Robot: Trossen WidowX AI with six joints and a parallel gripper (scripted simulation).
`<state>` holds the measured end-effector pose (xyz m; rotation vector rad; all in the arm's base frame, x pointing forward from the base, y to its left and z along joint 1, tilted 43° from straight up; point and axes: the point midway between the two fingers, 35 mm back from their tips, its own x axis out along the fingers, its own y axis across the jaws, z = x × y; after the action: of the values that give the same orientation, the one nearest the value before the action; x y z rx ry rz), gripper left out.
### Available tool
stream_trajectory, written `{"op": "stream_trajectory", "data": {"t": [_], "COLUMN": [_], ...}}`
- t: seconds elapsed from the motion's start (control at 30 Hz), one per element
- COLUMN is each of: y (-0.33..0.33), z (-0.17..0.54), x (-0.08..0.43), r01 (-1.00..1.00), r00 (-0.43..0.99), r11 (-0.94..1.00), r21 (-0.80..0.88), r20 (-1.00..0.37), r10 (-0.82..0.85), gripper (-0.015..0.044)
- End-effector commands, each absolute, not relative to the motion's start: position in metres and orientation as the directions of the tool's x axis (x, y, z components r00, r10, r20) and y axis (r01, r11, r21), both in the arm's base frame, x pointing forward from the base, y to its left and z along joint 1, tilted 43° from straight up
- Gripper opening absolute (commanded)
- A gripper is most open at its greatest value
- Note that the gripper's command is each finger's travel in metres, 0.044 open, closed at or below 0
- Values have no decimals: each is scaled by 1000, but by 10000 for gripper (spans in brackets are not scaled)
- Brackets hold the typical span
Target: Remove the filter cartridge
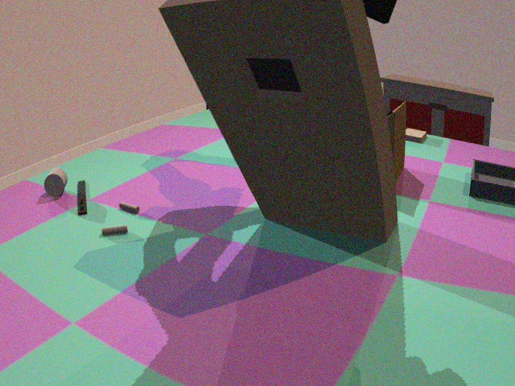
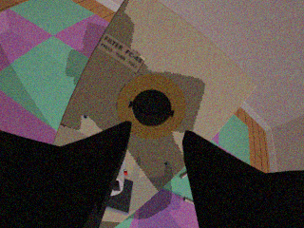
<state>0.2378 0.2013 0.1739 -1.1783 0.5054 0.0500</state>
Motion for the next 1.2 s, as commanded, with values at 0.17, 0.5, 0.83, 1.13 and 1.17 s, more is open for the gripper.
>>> {"op": "stream_trajectory", "data": {"t": [0.17, 0.5, 0.83, 1.13, 1.17], "y": [238, 156, 154, 148, 148], "z": [216, 127, 126, 117, 116], "x": [225, 207, 207, 216, 217], "r01": [-289, -128, -120, -121, -121], "r00": [893, 630, 623, 622, 622], "r11": [407, 728, 732, 733, 733], "r21": [-866, -674, -671, -669, -669], "r20": [-397, -622, -625, -627, -627], "r10": [-211, -465, -470, -469, -469], "gripper": [417, 305, 305, 305, 305]}}
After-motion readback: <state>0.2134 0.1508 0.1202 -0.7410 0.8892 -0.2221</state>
